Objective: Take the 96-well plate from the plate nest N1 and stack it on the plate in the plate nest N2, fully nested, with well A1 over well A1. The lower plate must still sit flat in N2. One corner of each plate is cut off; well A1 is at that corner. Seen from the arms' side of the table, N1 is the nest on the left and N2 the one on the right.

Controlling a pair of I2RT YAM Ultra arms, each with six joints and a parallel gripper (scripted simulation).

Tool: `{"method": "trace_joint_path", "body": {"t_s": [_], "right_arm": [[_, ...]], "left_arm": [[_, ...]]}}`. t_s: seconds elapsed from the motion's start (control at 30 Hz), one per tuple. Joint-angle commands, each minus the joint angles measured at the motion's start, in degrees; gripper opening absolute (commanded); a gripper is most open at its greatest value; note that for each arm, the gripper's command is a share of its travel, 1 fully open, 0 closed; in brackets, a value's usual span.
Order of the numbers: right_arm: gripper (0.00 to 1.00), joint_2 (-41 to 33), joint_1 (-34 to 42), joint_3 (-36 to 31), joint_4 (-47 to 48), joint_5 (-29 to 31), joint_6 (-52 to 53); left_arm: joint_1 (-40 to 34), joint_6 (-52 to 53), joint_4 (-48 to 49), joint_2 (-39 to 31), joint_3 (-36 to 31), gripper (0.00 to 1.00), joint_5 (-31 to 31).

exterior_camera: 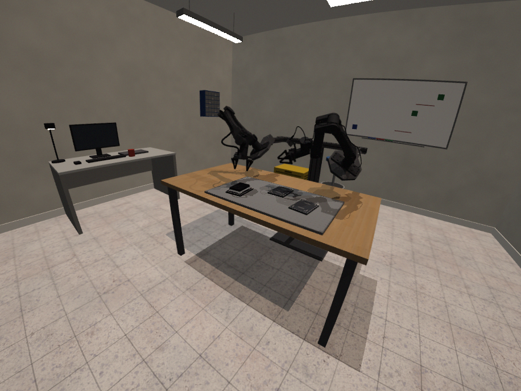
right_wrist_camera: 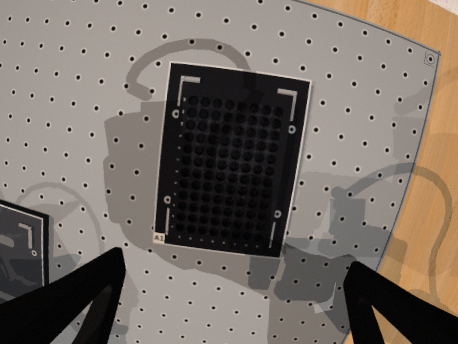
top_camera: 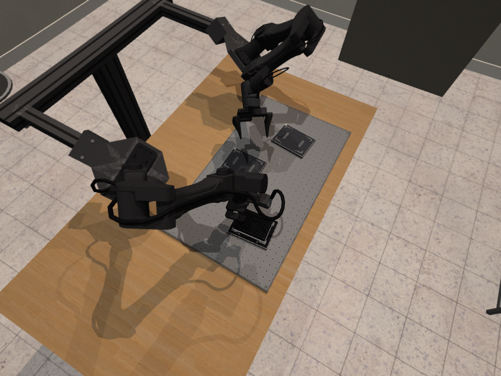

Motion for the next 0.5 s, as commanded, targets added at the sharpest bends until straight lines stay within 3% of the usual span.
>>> {"method": "trace_joint_path", "body": {"t_s": [0.0, 0.23, 0.47], "right_arm": [[1.00, -3.9, 1.6, -6.0, 11.3, 0.2, -6.4], [1.00, -7.6, 1.7, -14.6, 21.3, -0.9, -11.9], [1.00, -7.9, 1.5, -16.6, 22.5, -1.4, -12.4]], "left_arm": [[-0.3, 0.6, 1.0, 1.0, -0.8, 1.00, 1.3], [-0.3, 0.6, 1.0, 1.0, -0.8, 1.00, 1.3], [-0.3, 0.6, 1.0, 1.0, -0.8, 1.00, 1.3]]}}
